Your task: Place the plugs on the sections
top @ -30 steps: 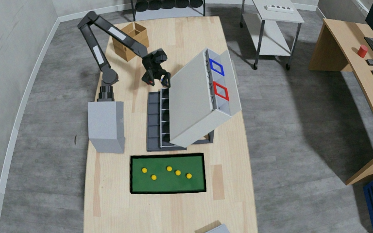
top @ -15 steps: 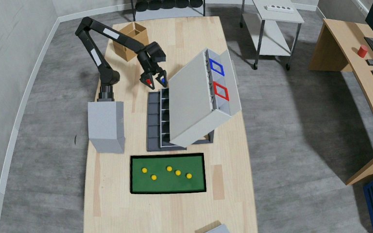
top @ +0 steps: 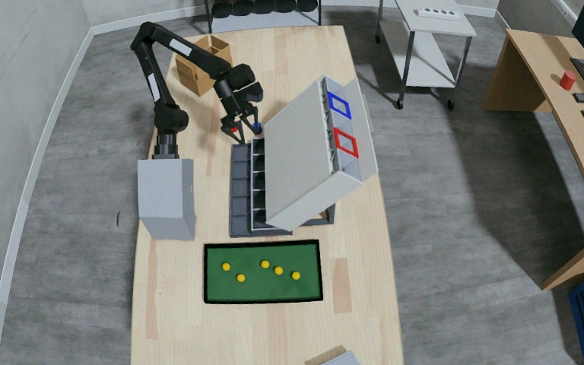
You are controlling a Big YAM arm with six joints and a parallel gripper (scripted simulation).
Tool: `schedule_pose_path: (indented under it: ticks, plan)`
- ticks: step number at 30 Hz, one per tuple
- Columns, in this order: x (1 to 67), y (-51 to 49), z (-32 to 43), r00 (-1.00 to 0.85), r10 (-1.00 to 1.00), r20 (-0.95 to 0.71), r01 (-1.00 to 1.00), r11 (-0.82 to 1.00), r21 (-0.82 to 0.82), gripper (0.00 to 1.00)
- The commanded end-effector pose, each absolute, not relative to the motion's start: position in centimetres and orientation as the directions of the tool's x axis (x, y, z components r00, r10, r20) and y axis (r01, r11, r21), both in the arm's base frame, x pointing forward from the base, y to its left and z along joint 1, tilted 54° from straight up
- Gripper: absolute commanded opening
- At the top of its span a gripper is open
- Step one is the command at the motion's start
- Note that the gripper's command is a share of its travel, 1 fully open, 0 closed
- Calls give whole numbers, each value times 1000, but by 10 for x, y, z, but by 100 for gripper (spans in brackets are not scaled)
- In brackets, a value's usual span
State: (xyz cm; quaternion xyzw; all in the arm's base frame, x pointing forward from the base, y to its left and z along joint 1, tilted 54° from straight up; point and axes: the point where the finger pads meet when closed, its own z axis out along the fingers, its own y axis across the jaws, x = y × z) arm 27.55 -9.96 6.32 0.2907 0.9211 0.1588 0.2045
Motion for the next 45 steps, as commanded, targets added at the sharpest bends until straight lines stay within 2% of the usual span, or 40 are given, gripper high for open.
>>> schedule_pose_path:
  ticks: [1, 12, 27, 45]
  plan:
    - [287, -117, 77, -791, 536, -295, 396, 816, 421, 100]
    - [282, -110, 71, -882, 436, -179, 264, 771, 580, 100]
    - [274, -99, 62, -980, 187, -66, 65, 620, 782, 100]
    - [266, -88, 56, -986, 154, -66, 41, 602, 798, 100]
